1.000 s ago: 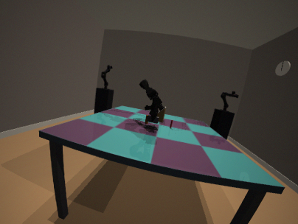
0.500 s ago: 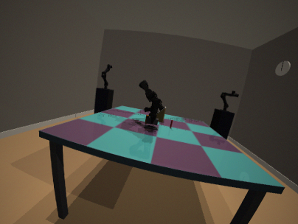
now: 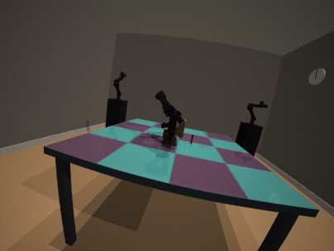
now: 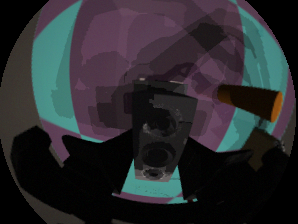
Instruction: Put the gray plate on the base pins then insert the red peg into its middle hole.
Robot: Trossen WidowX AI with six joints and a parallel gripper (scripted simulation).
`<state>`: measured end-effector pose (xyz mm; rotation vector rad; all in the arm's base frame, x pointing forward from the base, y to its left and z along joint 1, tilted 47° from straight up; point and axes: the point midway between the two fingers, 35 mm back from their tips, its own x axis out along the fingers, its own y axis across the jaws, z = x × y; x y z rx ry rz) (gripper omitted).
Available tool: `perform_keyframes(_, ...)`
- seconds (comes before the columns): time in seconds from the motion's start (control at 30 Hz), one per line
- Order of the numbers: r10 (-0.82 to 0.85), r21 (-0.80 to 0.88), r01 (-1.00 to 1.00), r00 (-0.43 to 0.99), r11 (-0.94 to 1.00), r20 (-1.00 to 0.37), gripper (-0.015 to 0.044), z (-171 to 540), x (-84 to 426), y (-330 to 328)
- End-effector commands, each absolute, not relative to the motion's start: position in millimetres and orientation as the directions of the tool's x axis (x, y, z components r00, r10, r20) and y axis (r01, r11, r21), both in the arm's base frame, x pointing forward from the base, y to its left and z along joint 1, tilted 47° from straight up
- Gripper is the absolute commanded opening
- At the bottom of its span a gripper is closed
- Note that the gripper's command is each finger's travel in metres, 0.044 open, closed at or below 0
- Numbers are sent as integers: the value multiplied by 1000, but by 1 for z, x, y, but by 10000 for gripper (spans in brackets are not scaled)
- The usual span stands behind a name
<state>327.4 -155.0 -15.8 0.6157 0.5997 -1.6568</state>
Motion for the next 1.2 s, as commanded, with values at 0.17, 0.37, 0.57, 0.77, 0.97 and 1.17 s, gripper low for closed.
perform_keyframes(0.17,-712,-53,986,-151,-158,-686,0,-16,327,-155)
perform_keyframes(0.37,-712,-53,986,-151,-158,-686,131,-16,327,-155)
perform_keyframes(0.57,-712,-53,986,-151,-158,-686,289,-16,327,-155)
perform_keyframes(0.77,-712,-53,986,-151,-158,-686,440,-16,327,-155)
perform_keyframes(0.97,-711,-53,986,-150,-157,-687,440,-10,331,-147)
perform_keyframes(1.17,-711,-57,987,-150,-153,-687,440,56,346,-78)
